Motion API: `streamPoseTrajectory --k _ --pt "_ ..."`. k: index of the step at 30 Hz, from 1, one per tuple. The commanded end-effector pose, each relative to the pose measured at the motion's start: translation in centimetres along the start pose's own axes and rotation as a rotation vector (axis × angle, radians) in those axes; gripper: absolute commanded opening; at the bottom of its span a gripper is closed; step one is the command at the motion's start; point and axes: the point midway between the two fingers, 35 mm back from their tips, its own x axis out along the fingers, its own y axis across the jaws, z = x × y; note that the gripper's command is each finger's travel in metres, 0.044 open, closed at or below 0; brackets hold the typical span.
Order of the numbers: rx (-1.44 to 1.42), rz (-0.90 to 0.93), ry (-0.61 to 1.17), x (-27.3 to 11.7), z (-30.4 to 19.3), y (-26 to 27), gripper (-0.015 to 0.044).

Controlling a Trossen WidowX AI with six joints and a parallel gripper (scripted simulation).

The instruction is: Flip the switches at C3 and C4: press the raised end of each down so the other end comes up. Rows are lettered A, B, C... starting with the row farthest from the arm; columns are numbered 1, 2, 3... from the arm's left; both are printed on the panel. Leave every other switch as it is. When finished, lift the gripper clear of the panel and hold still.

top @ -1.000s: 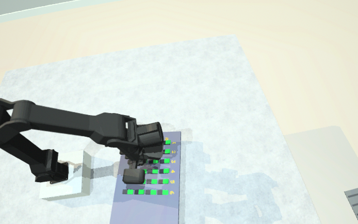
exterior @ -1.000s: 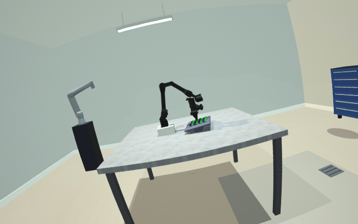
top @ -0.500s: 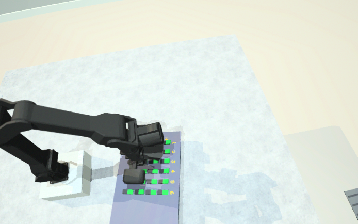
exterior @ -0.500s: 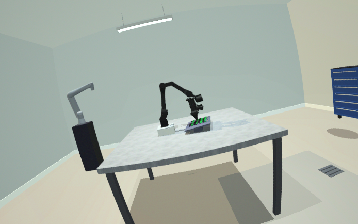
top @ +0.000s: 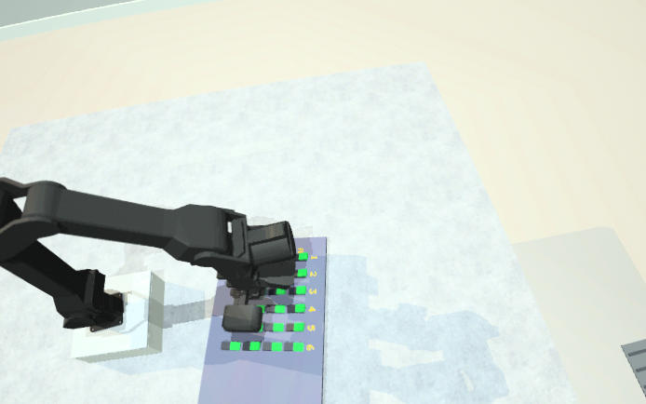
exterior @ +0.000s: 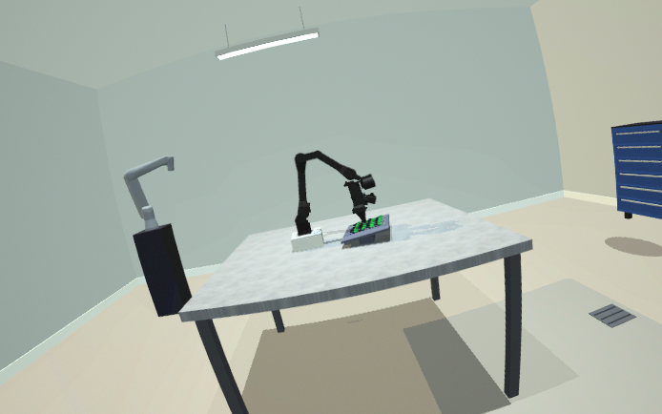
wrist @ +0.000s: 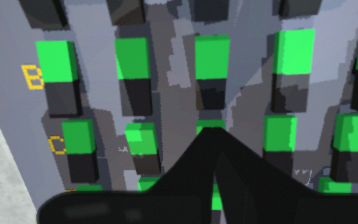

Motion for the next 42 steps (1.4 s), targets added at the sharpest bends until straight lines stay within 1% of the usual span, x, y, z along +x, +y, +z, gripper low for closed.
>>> streamPoseTrajectory --k 1,17,19,21,23,27,31,33,35,38,42 --pt "-0.004 0.004 0.008 0.3 -0.2 0.0 0.0" --pt "-0.004 0.004 0.008 0.5 -0.2 0.0 0.0" --pt "-0.001 0.001 -0.004 -1.2 0.1 0.0 0.0" --pt "-0.003 0.003 -0.014 -4.8 -0.1 0.1 0.0" --pt "-0.004 0.004 -0.017 -6.2 -0.4 0.0 0.0" --pt "-0.004 0.004 -0.017 -6.2 -0.5 -0.2 0.0" --pt "-0.004 0.001 -0.016 -6.1 -2.1 -3.3 0.0" --pt "-0.005 0.001 -0.016 -6.1 -2.2 -3.5 0.0" --pt "-0.005 0.001 -0.022 -5.3 -2.2 -3.5 0.0" --pt "-0.004 0.001 -0.041 -2.8 -2.2 -3.5 0.0" --pt "-0.004 0.001 -0.042 -2.6 -2.3 -3.5 0.0"
